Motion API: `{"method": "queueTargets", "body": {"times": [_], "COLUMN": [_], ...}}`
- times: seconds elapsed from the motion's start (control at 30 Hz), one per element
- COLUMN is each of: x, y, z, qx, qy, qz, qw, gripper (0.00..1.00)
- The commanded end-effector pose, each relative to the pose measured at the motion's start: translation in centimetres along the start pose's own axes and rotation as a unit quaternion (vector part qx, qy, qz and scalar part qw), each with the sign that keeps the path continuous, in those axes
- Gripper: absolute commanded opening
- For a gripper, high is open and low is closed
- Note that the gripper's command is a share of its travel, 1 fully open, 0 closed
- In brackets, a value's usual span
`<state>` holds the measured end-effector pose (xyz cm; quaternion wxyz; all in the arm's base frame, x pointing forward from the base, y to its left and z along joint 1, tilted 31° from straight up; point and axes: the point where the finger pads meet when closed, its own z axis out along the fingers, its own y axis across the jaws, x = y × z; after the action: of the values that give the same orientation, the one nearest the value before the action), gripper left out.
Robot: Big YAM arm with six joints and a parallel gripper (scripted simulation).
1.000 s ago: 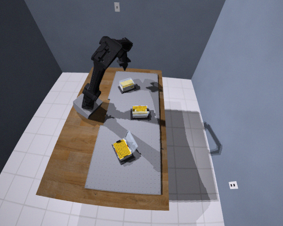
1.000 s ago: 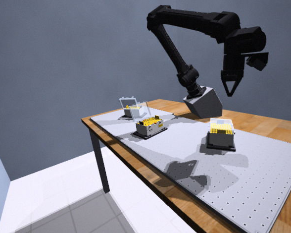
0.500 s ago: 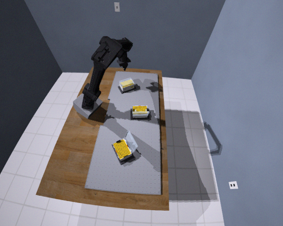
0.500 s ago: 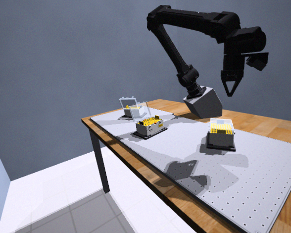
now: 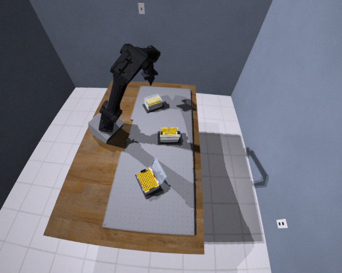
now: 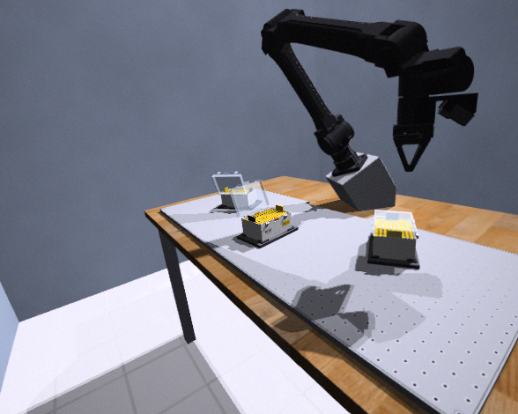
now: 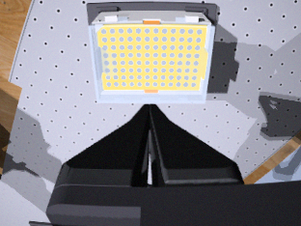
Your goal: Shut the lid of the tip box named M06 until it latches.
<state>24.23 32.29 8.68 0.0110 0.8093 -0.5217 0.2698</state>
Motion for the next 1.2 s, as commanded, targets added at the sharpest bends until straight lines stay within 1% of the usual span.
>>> {"method": "queueTargets", "body": {"times": [0.0,0.6,0.63,0.67,0.8,0.87,0.9,1.0,1.07,1.13,1.17], "x": [-0.8,-0.8,0.0,0.7,1.4,1.5,1.6,2.4,2.7,2.7,2.6], "y": [-1.9,-1.9,-2.0,-0.8,-0.8,-0.6,-0.6,-0.8,-0.8,-0.8,-0.5], "z": [-1.7,-1.7,-0.9,0.0,0.8,1.8,2.1,2.0,2.5,2.5,3.2], "qx": [0.013,0.013,0.014,0.007,0.009,0.003,0.002,0.009,0.009,0.009,0.003], "qy": [-0.014,-0.014,-0.015,-0.008,-0.008,-0.002,-0.002,-0.007,-0.007,-0.007,-0.003], "qz": [0.016,0.016,0.017,0.010,0.011,0.006,0.005,0.011,0.011,0.011,0.005], "qw": [1.000,1.000,1.000,1.000,1.000,1.000,1.000,1.000,1.000,1.000,1.000], "gripper": [0.00,0.00,0.00,0.00,0.00,0.00,0.00,0.00,0.00,0.00,0.00]}}
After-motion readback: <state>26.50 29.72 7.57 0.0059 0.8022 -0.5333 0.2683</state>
